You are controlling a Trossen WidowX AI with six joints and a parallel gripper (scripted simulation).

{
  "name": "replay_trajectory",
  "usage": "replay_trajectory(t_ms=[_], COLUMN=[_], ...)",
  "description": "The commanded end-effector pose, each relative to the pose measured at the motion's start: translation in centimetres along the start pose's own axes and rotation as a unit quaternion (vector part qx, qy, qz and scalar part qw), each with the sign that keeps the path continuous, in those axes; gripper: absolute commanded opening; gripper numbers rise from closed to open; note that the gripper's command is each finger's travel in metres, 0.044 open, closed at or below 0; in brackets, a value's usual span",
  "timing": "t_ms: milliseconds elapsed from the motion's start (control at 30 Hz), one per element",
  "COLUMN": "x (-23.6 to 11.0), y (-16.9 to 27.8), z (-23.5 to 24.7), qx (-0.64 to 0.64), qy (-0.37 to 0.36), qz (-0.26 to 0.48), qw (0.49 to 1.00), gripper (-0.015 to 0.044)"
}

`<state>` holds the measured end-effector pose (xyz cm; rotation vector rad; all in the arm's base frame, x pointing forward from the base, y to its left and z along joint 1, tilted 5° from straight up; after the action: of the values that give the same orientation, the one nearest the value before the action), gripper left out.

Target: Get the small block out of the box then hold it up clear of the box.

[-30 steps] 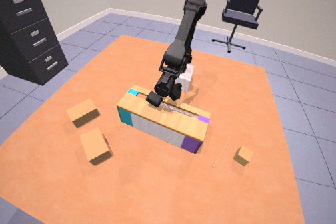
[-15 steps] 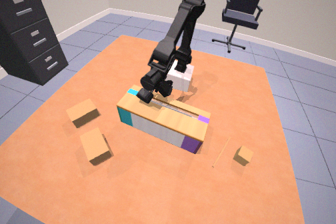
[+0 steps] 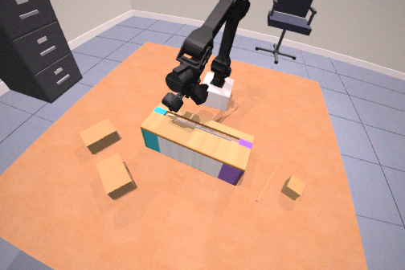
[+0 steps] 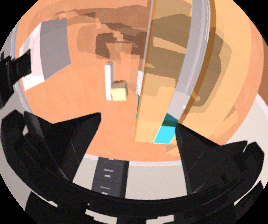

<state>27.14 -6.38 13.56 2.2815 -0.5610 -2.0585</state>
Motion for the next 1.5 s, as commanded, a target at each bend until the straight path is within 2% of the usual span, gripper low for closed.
replay_trajectory(t_ms=[0,33,100,167,267,367,467,567,667,733,1100,1467], x=[-0.5,-0.2,-0.2,-0.1,-0.1,0.0,0.2,0.3,0.5,0.6,0.8,1.0], y=[0.2,0.1,0.3,0.9,1.8,2.6,3.3,4.0,4.6,5.0,6.3,7.4], z=[0.0,0.0,0.0,0.1,0.2,0.4,0.7,1.1,1.4,1.6,2.4,3.2], qx=[-0.001,0.000,0.039,0.146,0.316,0.474,0.616,0.739,0.839,0.874,0.978,0.953], qy=[-0.004,0.000,0.001,0.002,-0.001,-0.011,-0.026,-0.045,-0.068,-0.080,-0.136,-0.191], qz=[0.002,0.000,-0.005,-0.017,-0.038,-0.056,-0.072,-0.083,-0.090,-0.096,-0.092,-0.063], qw=[1.000,1.000,0.999,0.989,0.948,0.879,0.784,0.667,0.532,0.470,0.127,-0.225], gripper=[0.0400,0.0400,0.0348,0.0295,0.0285,0.0285,0.0285,0.0285,0.0285,0.0285,0.0285,0.0285])
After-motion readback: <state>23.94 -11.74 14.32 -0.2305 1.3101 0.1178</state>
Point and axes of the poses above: the point midway between the two fingers, 35 mm back from their tips, its own x axis out along the fingers, its own z axis across the jaws, y = z × x, the point moved 5 cm from there along -x, back along the fingers, and after that the axes turned 13 degrees about x, right-handed, at the moved point
